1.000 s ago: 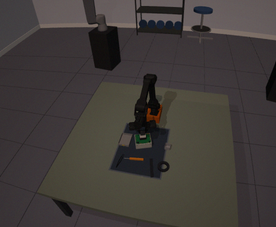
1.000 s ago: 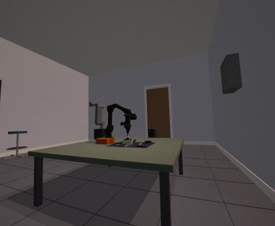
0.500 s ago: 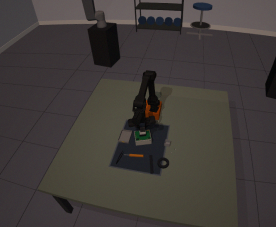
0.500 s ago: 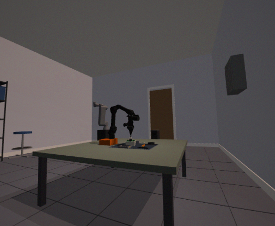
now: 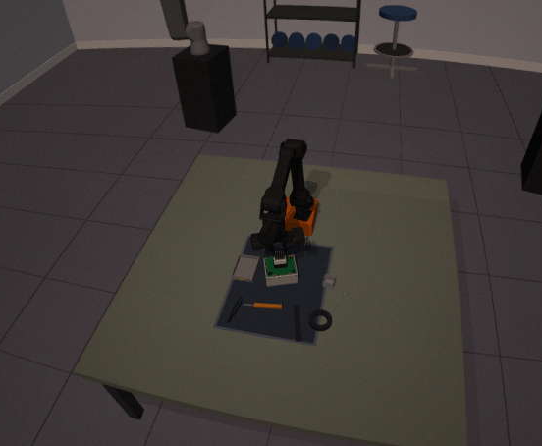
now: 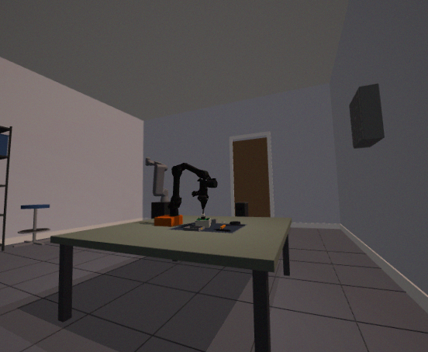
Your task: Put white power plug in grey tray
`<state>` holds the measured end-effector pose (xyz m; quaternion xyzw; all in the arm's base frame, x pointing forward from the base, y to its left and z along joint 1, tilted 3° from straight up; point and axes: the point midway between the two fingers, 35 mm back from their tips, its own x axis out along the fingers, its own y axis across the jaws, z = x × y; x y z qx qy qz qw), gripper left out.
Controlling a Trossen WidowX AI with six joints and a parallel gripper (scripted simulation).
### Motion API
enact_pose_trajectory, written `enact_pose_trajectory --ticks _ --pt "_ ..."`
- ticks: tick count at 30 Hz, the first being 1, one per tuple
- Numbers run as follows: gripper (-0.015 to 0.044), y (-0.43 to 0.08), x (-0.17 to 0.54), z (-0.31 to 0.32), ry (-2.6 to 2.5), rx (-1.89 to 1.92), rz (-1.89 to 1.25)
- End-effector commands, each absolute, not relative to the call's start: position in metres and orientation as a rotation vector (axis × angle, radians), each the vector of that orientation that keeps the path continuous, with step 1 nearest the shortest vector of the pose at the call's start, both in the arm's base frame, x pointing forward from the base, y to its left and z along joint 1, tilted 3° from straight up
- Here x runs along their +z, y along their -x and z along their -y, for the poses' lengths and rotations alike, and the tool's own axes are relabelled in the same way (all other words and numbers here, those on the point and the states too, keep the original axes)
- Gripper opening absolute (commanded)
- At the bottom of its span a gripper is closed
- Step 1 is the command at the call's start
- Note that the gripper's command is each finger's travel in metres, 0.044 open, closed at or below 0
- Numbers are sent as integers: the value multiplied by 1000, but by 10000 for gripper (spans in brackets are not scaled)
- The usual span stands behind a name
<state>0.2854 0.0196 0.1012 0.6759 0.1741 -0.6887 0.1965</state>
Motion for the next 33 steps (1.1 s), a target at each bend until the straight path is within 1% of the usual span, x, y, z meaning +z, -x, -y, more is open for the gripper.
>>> enact_pose_trajectory --ticks 1,7,14,23,24,33 --pt "0 -284 116 -22 -1920 -1893 -466" --pt "0 -284 118 -23 -1920 -1893 -466" --pt "0 -284 94 -22 -1920 -1893 -466" --pt "236 -284 94 -22 -1920 -1893 -466" --pt "249 -284 94 -22 -1920 -1893 -466" --pt "249 -284 86 -21 -1920 -1893 -466"
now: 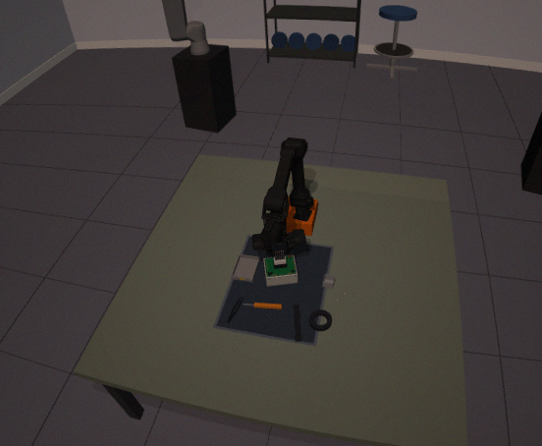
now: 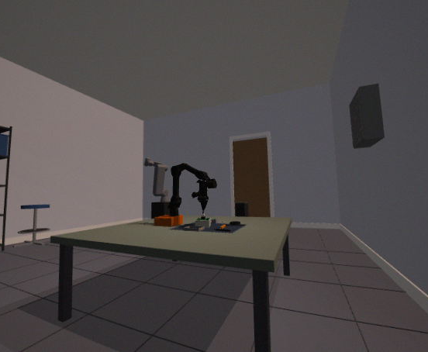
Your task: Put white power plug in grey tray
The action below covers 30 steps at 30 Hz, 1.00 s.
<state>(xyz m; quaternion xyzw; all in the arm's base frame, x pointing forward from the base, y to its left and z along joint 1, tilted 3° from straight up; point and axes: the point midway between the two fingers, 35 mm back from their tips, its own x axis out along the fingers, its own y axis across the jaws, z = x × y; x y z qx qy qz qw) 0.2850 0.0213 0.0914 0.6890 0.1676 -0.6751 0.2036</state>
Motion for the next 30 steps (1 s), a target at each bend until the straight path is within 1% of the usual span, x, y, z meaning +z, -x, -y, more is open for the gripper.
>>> enact_pose_trajectory --ticks 1,11,20,21,30 --pt "249 -284 84 -21 -1920 -1893 -466" --pt "249 -285 77 -21 -1920 -1893 -466" --pt "13 -285 77 -21 -1920 -1893 -466" --pt "0 -285 77 -21 -1920 -1893 -466" --pt "0 -285 77 -21 -1920 -1893 -466"
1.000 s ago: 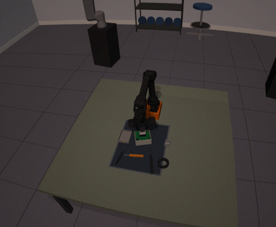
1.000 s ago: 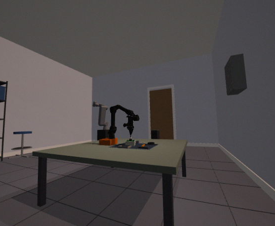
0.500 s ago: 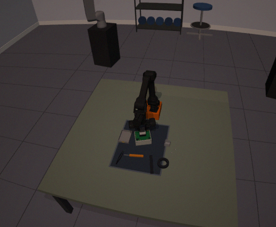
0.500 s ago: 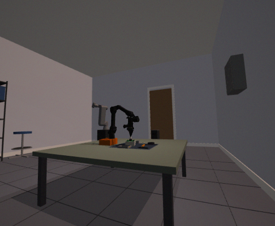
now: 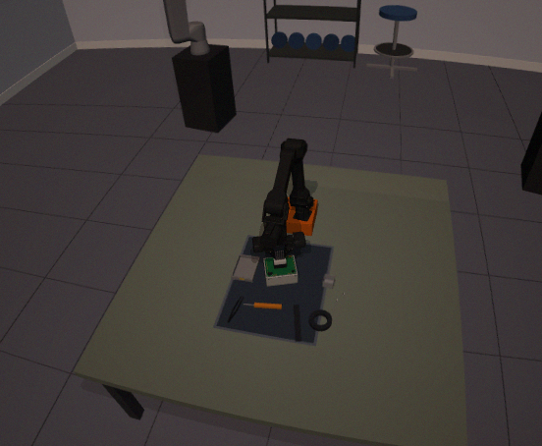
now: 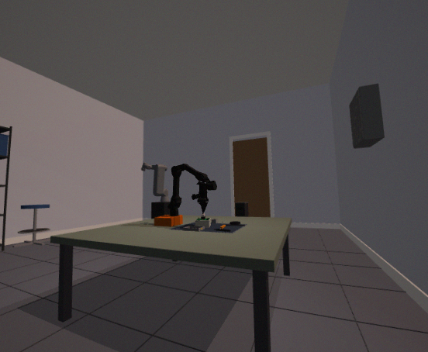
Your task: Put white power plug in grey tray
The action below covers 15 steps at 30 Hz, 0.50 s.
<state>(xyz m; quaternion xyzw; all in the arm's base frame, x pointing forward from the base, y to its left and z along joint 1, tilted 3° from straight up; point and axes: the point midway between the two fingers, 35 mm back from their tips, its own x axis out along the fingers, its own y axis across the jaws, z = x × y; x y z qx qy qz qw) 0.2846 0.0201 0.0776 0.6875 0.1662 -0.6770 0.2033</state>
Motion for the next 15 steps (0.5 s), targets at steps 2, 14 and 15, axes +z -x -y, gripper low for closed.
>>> enact_pose_trajectory --ticks 2,14,15 --pt "0 -284 79 -21 -1920 -1893 -466" --pt "0 -281 90 -28 -1909 -1839 -379" --pt "0 -281 91 -27 -1911 -1848 -392"
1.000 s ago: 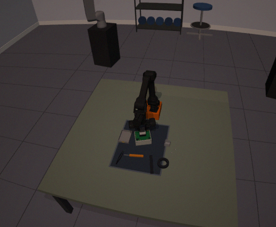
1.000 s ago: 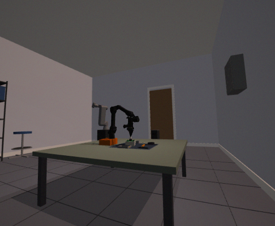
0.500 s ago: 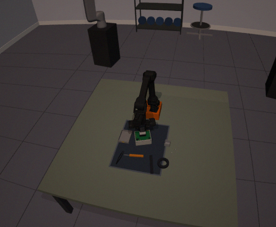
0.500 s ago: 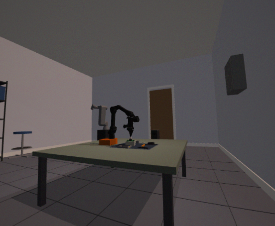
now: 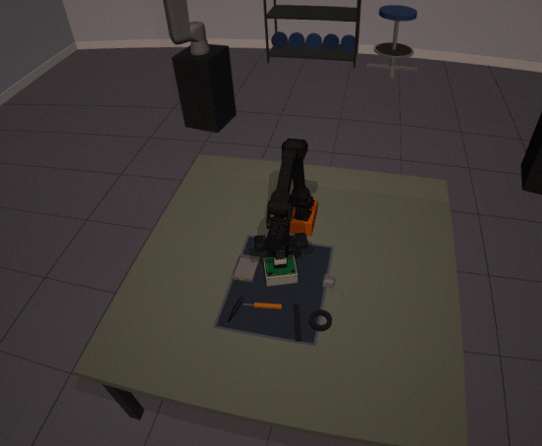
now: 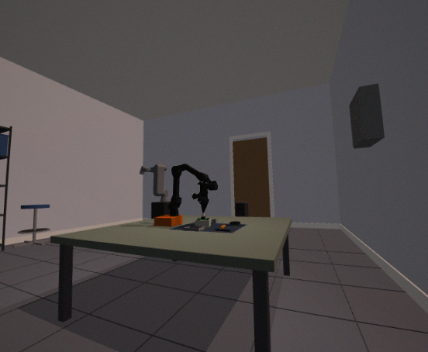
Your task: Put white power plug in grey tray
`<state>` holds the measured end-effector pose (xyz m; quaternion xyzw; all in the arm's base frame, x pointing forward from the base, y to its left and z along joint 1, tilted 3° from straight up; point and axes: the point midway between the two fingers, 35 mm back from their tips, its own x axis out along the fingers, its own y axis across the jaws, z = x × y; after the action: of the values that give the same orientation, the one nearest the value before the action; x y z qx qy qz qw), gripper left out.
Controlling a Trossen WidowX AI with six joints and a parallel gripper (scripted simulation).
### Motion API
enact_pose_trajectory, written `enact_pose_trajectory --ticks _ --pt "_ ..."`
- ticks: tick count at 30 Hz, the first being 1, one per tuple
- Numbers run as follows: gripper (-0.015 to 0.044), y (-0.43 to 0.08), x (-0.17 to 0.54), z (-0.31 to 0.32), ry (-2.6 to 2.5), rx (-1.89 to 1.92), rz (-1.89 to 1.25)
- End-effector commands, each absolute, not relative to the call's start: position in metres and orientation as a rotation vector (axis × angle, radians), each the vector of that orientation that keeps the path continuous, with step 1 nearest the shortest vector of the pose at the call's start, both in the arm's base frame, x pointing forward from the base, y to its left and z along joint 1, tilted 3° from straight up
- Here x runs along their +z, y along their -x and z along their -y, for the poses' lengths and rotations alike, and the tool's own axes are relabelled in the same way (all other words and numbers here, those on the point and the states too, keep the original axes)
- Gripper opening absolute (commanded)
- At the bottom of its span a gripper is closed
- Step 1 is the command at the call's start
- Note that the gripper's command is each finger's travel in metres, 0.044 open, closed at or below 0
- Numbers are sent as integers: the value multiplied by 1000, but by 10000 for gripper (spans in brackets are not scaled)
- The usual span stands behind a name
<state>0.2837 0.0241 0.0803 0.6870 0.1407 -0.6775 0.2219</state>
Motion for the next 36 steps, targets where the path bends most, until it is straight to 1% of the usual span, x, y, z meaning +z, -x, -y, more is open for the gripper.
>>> enact_pose_trajectory --ticks 1,7,11,22,26,36 --pt "0 -282 91 -25 -1914 -1860 -413" --pt "0 -289 93 -14 -1930 -1957 -577" --pt "0 -290 93 -11 -1932 -1977 -611" --pt "0 -280 93 -30 -1906 -1825 -357" --pt "0 -278 94 -32 -1901 -1807 -328" --pt "0 -288 98 -15 -1929 -1947 -560"
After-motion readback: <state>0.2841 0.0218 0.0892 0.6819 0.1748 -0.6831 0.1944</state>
